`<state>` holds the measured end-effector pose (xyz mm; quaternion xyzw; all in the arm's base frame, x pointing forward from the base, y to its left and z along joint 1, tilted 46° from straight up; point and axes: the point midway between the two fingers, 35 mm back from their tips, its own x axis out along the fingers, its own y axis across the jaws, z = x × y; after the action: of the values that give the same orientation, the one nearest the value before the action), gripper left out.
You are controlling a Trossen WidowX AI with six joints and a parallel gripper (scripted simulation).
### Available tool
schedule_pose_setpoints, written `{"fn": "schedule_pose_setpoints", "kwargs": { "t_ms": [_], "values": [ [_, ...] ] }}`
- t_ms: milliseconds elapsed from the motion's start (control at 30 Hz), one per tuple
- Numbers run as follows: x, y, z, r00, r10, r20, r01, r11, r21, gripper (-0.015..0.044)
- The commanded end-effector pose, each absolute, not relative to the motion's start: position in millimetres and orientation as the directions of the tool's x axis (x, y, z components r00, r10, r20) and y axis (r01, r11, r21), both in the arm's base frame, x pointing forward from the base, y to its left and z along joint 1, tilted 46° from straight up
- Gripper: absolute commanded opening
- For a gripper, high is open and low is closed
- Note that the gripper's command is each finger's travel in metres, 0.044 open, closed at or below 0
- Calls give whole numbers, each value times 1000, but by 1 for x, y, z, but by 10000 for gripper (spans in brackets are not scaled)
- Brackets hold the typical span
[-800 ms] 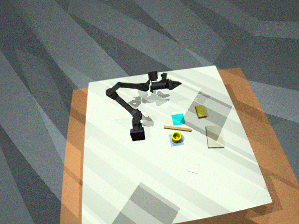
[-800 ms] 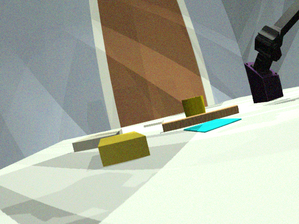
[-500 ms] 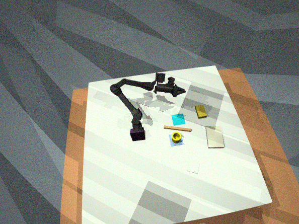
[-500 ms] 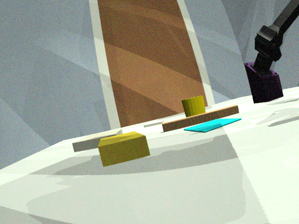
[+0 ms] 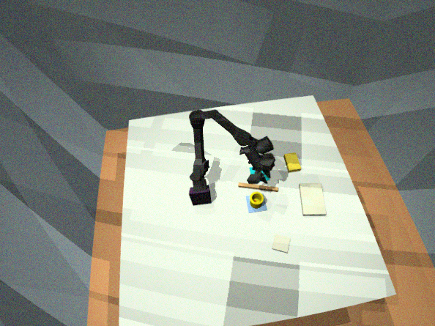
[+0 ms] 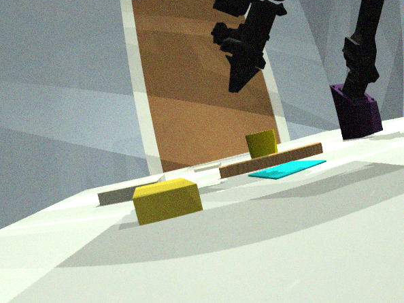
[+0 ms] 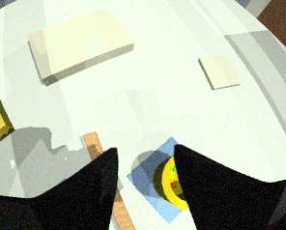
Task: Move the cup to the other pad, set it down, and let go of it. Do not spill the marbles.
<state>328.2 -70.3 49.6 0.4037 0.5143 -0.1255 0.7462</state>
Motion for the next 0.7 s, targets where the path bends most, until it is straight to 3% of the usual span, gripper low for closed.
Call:
{"fn": "schedule_pose_setpoints", "kwargs": {
  "t_ms": [0,267,667],
  "values": [
    [307,-71,13,270,369,-889,784,452,426,167],
    [257,-68,-36,27,688,-725,998,20,57,167],
    [255,-64,-42,20,707,-707,1000,-3,25,167]
  ]
}}
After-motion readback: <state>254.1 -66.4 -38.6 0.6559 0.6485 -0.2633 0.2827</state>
